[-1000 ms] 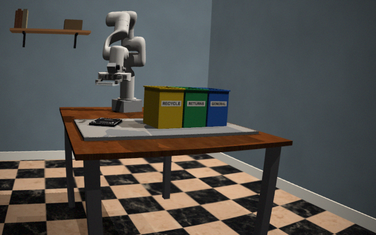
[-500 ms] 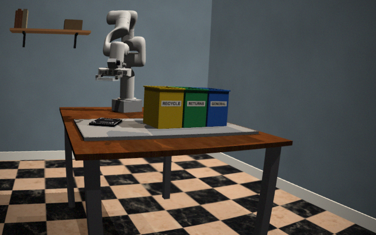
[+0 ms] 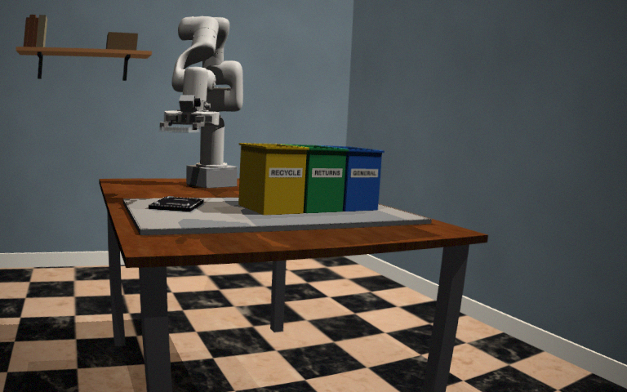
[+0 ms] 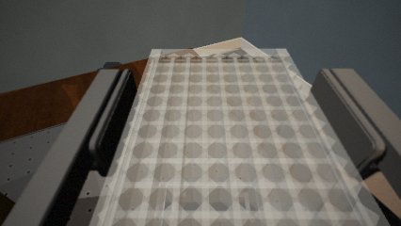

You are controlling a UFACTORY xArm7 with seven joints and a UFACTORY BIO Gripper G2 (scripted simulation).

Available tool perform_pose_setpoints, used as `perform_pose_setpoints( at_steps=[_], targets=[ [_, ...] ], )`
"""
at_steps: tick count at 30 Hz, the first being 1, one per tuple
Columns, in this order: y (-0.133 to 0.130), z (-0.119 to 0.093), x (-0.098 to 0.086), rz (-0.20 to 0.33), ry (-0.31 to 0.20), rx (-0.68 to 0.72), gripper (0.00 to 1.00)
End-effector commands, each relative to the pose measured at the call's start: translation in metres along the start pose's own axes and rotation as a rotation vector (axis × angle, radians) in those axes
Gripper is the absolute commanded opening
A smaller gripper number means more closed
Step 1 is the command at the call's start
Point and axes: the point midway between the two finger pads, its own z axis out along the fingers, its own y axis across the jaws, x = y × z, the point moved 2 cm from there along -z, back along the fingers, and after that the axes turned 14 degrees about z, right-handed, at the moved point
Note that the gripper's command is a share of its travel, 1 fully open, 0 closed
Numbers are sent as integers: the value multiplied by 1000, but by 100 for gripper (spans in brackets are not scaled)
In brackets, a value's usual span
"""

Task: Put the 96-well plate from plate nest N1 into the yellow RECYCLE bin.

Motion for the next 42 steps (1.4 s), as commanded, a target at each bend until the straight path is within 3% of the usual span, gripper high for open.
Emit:
perform_pose_setpoints(
  at_steps=[1, 17, 42],
  targets=[
    [8, 0, 0, 0, 18, -95, 0],
    [44, -5, 10, -1, 128, -534, 0],
    [110, -17, 30, -1, 128, -534, 0]
  ],
)
